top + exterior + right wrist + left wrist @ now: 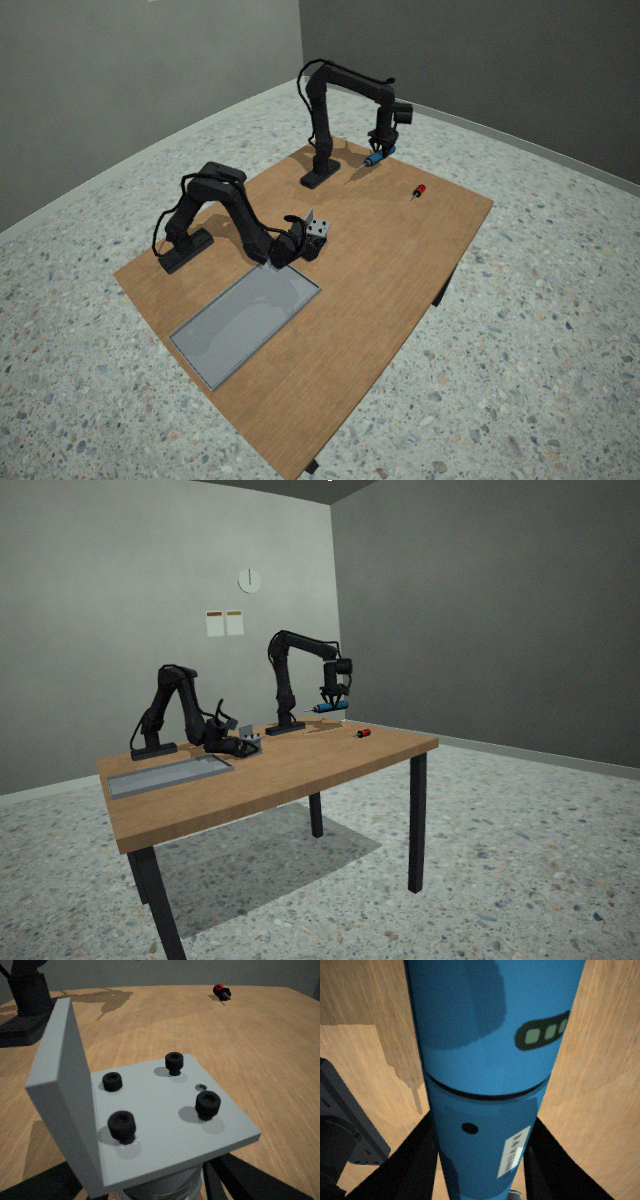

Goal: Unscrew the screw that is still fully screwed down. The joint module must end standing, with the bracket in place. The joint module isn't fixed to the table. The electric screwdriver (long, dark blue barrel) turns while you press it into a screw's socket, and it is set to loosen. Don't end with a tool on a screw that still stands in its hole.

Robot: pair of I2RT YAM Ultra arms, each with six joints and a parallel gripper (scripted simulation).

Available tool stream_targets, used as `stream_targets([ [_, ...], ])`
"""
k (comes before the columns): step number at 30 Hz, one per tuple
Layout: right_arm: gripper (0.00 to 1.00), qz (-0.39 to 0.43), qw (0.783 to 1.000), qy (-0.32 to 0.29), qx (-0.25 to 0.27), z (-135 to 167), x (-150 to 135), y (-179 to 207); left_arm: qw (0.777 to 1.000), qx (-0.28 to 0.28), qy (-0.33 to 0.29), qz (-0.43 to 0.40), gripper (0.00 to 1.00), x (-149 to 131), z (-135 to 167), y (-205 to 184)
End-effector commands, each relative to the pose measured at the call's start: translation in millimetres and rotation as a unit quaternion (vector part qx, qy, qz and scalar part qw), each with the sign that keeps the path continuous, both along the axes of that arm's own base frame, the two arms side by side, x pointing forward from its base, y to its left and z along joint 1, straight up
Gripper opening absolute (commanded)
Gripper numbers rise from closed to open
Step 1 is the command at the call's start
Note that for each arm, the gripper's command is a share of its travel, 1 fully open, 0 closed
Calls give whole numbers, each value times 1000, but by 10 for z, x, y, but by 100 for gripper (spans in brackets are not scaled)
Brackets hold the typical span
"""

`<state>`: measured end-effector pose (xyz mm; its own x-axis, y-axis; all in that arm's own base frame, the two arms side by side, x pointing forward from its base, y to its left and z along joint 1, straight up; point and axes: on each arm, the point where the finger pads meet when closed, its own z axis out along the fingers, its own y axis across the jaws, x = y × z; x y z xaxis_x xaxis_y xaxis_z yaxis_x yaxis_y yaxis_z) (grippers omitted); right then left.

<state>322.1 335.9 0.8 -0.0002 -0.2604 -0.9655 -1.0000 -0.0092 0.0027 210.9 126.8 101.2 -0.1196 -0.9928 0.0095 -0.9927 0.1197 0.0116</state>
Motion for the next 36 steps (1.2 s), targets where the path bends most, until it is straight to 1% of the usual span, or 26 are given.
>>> stream_targets([
  [1,59,-4,1000,-12,10,149,61,-26,999,21,-25,0,42,59,204,36],
  [36,59,-4,1000,-12,10,149,61,-26,999,25,-31,-2,42,78,239,38],
])
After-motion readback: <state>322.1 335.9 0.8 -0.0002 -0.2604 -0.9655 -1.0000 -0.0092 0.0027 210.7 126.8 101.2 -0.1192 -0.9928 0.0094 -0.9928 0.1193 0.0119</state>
